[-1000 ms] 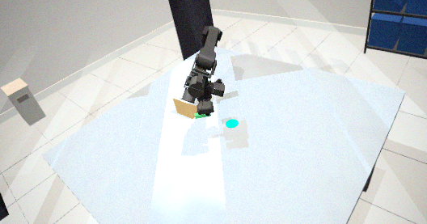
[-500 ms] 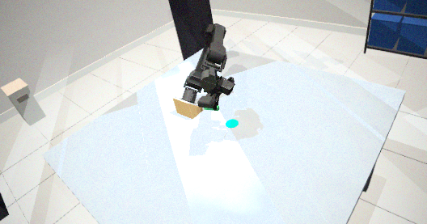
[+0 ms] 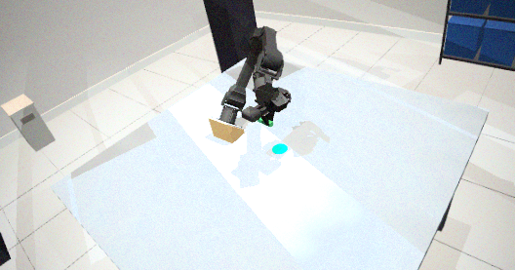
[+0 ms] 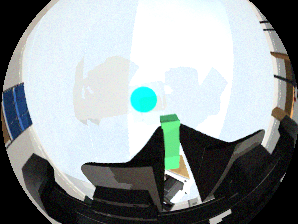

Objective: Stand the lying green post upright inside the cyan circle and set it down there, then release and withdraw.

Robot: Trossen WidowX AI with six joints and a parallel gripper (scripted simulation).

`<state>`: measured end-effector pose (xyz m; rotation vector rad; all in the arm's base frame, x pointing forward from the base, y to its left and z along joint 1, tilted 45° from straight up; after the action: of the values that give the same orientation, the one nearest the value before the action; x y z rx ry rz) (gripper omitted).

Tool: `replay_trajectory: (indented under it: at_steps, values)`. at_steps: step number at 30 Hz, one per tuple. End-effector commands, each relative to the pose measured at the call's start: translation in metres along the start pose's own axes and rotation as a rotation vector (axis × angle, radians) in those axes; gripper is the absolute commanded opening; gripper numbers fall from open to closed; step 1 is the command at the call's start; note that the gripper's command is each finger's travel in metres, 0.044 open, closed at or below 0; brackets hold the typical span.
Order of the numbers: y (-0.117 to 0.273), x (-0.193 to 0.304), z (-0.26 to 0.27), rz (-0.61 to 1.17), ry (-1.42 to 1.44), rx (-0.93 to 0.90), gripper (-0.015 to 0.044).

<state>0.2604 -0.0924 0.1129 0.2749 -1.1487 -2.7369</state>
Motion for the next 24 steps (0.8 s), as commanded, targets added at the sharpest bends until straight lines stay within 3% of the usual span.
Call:
replay_trajectory:
  at_steps: [1, 9, 24]
  values:
    - [0.000, -0.001, 0.010, -0.002, -0.096, -0.005, 0.0023]
    - [0.000, -0.005, 0.031, 0.000, -0.309, -0.011, 0.0023]
    - [-0.003, -0.001, 0.038, -0.009, -0.307, 0.051, 0.0023]
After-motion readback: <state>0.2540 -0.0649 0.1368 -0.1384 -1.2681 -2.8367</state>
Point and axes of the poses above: the point midway between the two fingers, 35 mm back from their tips, its own y axis back along the fingers, its own z axis across the jaws, x = y × z, the point moved 5 cm from there along y, back along the fingers, and after that the axes turned 15 degrees about y, right-handed, at the moved point
